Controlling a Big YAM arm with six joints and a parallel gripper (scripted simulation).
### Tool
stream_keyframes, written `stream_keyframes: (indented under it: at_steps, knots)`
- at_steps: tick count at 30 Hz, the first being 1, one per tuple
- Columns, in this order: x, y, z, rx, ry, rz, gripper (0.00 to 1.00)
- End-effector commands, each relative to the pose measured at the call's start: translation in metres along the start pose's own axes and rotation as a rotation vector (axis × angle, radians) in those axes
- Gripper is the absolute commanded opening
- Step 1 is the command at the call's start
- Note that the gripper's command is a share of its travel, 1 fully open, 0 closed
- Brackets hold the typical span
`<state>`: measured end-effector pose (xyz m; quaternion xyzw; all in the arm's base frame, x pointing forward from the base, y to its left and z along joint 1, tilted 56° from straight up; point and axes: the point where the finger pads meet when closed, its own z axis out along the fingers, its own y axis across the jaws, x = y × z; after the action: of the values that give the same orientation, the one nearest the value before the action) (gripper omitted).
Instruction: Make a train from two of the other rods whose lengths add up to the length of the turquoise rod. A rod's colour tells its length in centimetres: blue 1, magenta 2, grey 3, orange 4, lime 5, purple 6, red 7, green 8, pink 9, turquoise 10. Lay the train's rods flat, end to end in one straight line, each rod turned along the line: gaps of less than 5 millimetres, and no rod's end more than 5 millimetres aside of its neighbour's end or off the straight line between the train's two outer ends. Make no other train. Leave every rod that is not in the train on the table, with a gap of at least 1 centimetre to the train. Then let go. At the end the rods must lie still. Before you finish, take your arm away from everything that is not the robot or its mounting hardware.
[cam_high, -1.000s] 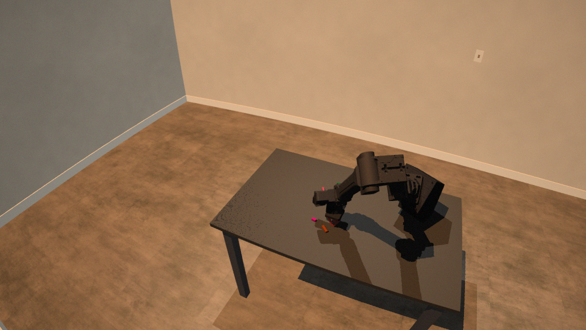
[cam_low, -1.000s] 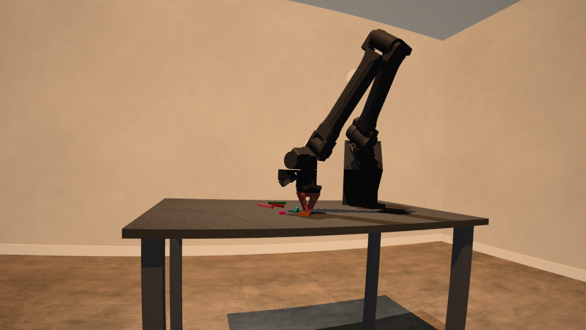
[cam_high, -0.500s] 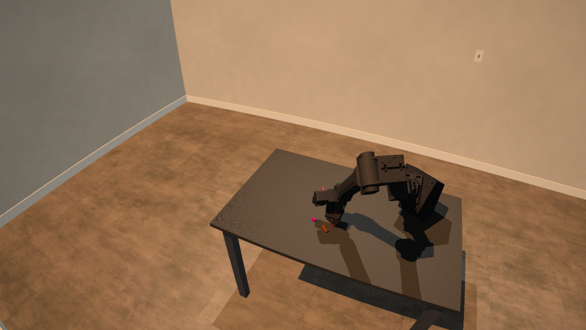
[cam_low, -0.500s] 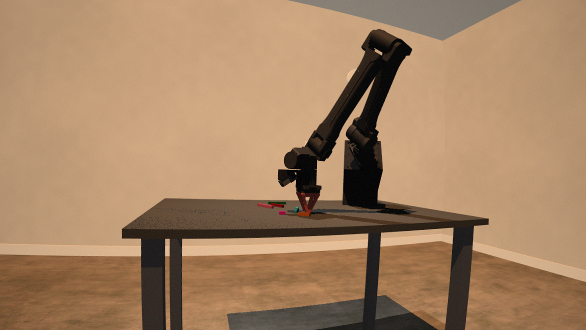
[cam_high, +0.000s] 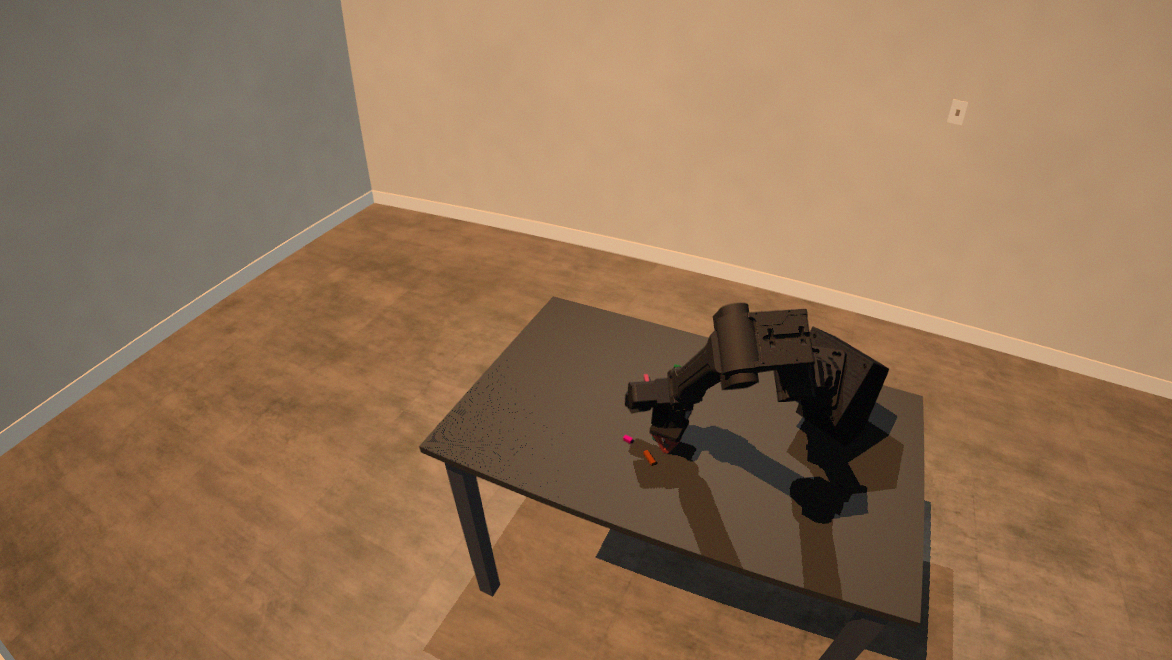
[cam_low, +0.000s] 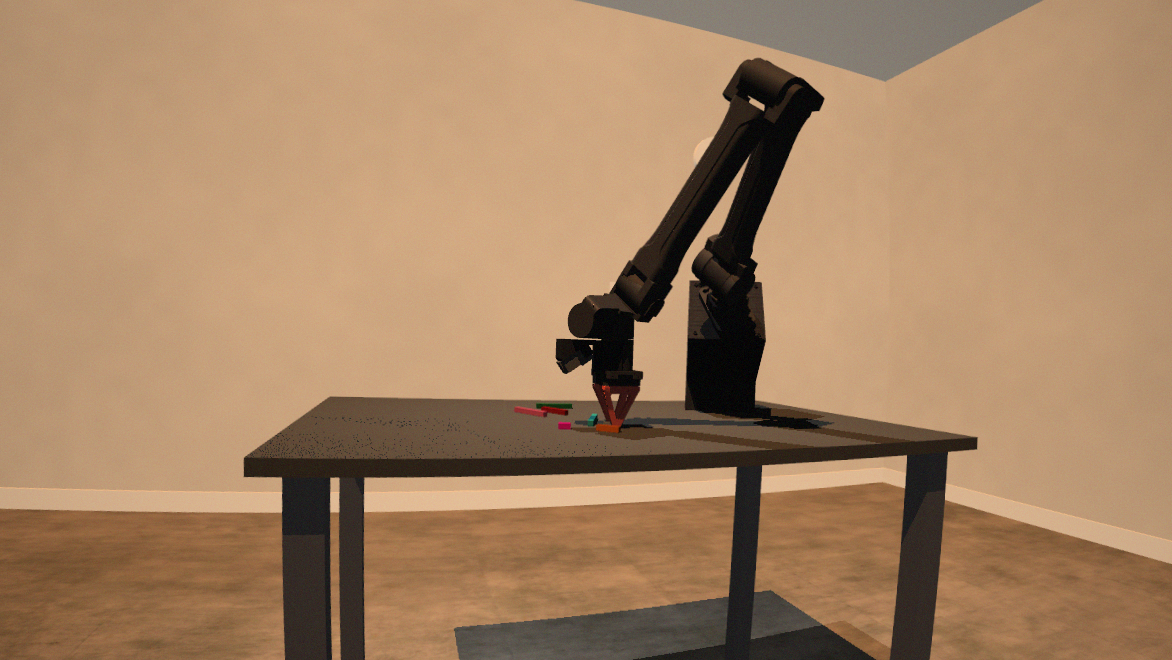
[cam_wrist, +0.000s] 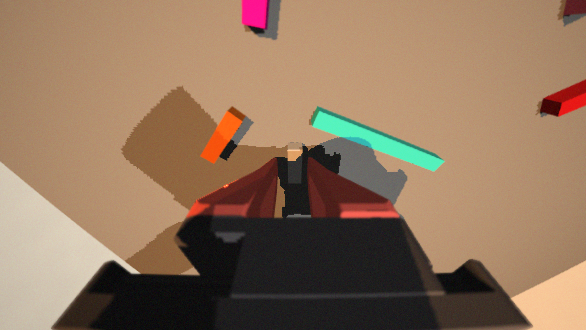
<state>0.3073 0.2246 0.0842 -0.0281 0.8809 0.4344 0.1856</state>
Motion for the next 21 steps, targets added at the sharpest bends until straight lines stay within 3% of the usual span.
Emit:
stream_keyframes:
  at_steps: [1,2,21]
  knots:
    - [-0.004,0.0008,0.0005,0.0,-0.008,0.009,0.24]
    - [-0.004,0.0008,0.0005,0.0,-0.008,0.009,0.05]
    - [-0.004,0.0008,0.0005,0.0,-0.008,0.008,0.05]
